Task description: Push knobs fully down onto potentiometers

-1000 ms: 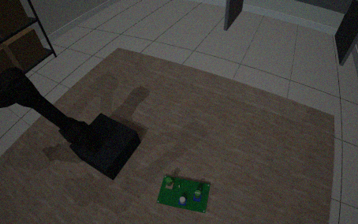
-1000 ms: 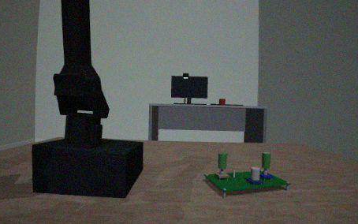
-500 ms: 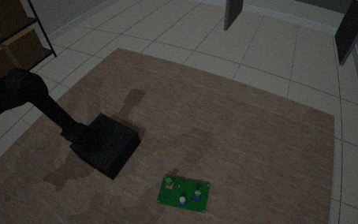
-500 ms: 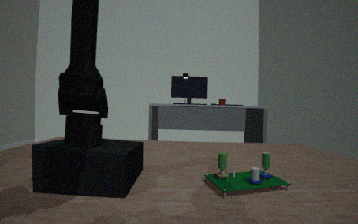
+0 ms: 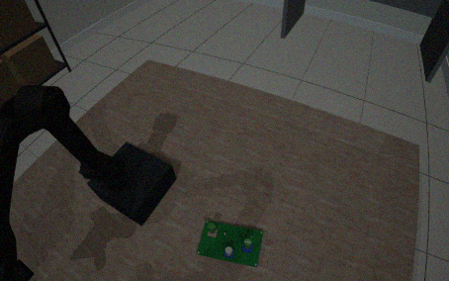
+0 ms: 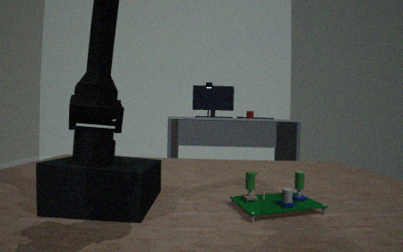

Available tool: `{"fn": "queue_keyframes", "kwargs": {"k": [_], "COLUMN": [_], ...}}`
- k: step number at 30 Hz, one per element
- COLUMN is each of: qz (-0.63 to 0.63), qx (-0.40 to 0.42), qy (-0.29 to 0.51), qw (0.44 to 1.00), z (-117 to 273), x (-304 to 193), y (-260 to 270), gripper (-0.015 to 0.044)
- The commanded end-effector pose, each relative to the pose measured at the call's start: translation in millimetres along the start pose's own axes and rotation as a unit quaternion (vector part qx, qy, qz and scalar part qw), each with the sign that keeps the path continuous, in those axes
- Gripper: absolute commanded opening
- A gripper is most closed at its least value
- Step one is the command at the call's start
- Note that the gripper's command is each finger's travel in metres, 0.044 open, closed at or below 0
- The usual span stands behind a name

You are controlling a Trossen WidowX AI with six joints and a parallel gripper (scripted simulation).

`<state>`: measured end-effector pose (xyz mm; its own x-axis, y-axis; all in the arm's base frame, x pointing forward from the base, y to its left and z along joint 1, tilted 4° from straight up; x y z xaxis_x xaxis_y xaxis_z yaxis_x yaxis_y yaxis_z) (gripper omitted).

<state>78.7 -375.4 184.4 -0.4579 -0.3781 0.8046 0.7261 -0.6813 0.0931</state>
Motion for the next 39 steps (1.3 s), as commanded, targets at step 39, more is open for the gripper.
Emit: {"fn": "queue_keyframes", "kwargs": {"k": [39], "qz": [0.545], "qx": [0.328], "qy": [0.207], "qw": [0.744], "z": [231], "x": [-203], "y": [4], "gripper": [0.0]}}
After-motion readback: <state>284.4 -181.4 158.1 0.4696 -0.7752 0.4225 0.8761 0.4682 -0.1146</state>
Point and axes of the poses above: the point midway between the two fingers, 35 mm back from their tips, its own z axis back along the fingers, its own y axis across the jaws, x = y × z, the point moved 6 cm from there along z, back along the fingers, and after that the axes turned 15 degrees about z, right-handed, at the moved point
